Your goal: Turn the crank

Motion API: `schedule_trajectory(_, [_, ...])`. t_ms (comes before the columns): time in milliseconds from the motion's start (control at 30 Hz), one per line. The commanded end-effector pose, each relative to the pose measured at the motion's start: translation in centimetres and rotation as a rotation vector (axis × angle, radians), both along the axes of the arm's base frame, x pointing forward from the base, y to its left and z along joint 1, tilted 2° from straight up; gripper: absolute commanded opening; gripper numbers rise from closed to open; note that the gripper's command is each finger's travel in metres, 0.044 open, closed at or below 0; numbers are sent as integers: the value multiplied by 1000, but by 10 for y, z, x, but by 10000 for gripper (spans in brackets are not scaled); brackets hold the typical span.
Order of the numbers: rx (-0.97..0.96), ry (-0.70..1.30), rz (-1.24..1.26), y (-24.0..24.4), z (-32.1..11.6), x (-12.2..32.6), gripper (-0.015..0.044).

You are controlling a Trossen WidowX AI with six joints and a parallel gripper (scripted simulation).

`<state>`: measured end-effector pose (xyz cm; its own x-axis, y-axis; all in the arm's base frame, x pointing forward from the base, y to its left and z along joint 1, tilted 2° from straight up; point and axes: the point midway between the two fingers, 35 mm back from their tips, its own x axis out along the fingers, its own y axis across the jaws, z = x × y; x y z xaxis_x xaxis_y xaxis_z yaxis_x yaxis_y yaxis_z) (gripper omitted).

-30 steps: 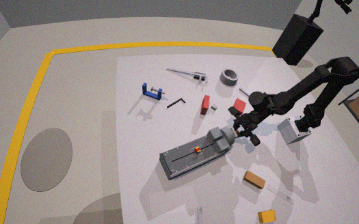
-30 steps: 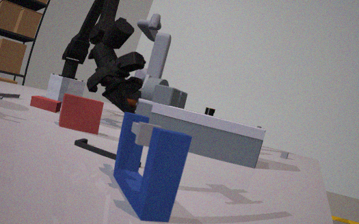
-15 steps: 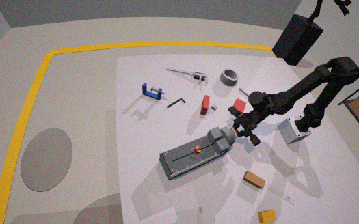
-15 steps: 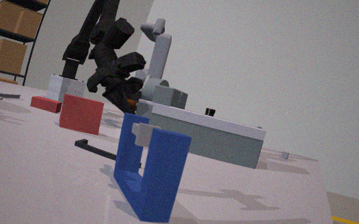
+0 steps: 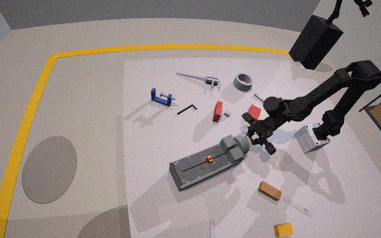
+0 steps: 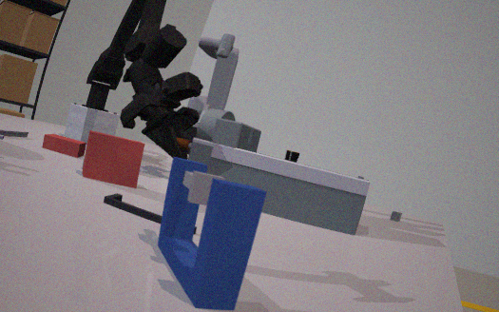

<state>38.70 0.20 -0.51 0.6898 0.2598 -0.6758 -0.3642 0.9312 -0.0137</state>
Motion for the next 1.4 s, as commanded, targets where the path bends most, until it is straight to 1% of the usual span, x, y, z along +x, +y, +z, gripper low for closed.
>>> schedule_trajectory(0, [-11, -11, -19, -8, 3, 3, 0])
schedule_trajectory(1367, [-12, -11, -19, -14, 8, 4, 0])
